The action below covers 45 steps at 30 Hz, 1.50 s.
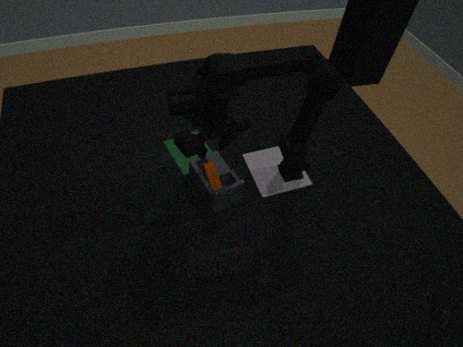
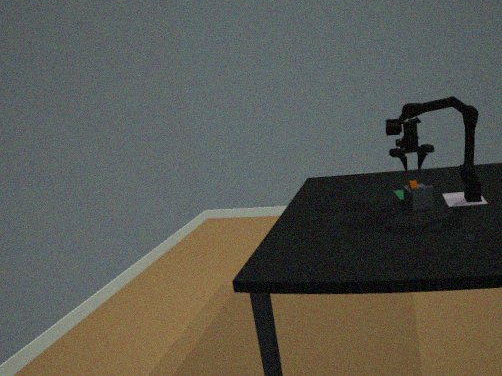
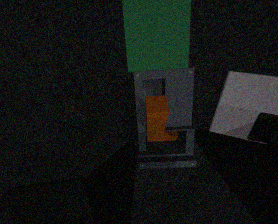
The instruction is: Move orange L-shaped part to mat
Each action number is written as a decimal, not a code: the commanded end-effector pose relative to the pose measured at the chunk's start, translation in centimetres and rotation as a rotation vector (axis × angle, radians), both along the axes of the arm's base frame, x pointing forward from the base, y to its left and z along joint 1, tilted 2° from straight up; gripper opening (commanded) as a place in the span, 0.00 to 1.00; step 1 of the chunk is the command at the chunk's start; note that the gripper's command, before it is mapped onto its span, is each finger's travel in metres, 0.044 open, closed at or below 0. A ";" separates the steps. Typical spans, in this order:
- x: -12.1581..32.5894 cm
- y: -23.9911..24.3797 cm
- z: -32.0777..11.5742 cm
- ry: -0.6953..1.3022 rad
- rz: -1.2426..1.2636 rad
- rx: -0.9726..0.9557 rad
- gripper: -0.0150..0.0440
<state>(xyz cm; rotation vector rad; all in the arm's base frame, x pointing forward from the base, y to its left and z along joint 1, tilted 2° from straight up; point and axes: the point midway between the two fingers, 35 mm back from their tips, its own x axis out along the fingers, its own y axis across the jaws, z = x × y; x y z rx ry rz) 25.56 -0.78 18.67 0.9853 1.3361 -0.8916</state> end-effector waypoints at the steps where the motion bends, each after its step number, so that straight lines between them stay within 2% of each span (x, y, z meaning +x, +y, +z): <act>1: 0.2 -0.5 -0.1 0.013 -0.110 0.006 0.73; 10: 0.3 -0.4 -3.1 0.013 -0.110 0.006 0.73; 45: 0.5 -0.2 -8.0 0.013 -0.110 0.007 0.73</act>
